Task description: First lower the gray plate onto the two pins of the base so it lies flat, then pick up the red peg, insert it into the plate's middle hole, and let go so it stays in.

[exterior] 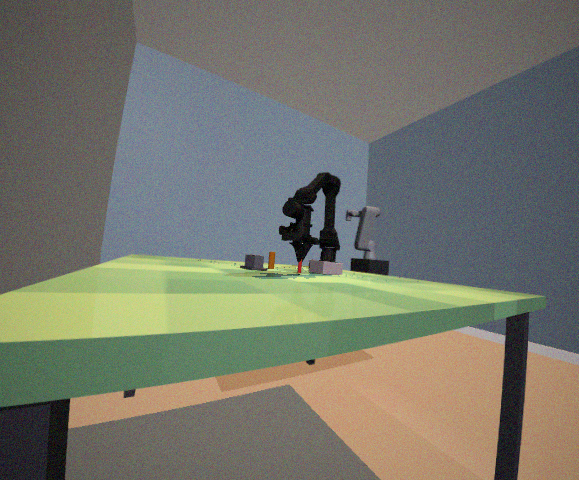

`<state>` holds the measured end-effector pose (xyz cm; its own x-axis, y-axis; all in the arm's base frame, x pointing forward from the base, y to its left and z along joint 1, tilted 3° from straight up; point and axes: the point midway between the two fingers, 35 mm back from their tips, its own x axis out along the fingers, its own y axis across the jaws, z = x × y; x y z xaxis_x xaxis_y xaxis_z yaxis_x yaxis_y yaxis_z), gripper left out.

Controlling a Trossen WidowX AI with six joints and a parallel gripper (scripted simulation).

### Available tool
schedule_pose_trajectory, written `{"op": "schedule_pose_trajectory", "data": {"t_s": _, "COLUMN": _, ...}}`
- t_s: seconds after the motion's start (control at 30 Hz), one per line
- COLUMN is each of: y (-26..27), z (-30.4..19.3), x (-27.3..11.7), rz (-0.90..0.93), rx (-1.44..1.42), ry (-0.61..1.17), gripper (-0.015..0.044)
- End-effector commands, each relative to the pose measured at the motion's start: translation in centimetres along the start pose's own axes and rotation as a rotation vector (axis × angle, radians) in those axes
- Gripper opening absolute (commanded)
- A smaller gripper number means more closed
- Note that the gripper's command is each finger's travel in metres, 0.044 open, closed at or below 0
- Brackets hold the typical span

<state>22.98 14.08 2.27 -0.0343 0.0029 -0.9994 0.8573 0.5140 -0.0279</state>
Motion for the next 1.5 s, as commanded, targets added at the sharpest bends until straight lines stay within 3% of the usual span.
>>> {"op": "schedule_pose_trajectory", "data": {"t_s": 0.0, "y": 0.4, "z": 0.0, "x": -1.4, "rz": 0.009, "rx": 0.002, "ry": 0.003, "gripper": 0.0}}
{"op": "schedule_pose_trajectory", "data": {"t_s": 0.67, "y": 0.7, "z": -0.1, "x": -7.6, "rz": 0.009, "rx": 0.002, "ry": 0.003, "gripper": 0.0}}
{"op": "schedule_pose_trajectory", "data": {"t_s": 0.7, "y": 0.7, "z": 0.0, "x": -6.4, "rz": 0.005, "rx": 0.004, "ry": 0.0, "gripper": 0.0}}
{"op": "schedule_pose_trajectory", "data": {"t_s": 1.47, "y": 2.9, "z": 6.1, "x": -6.8, "rz": 0.013, "rx": 0.007, "ry": -0.007, "gripper": 0.0}}
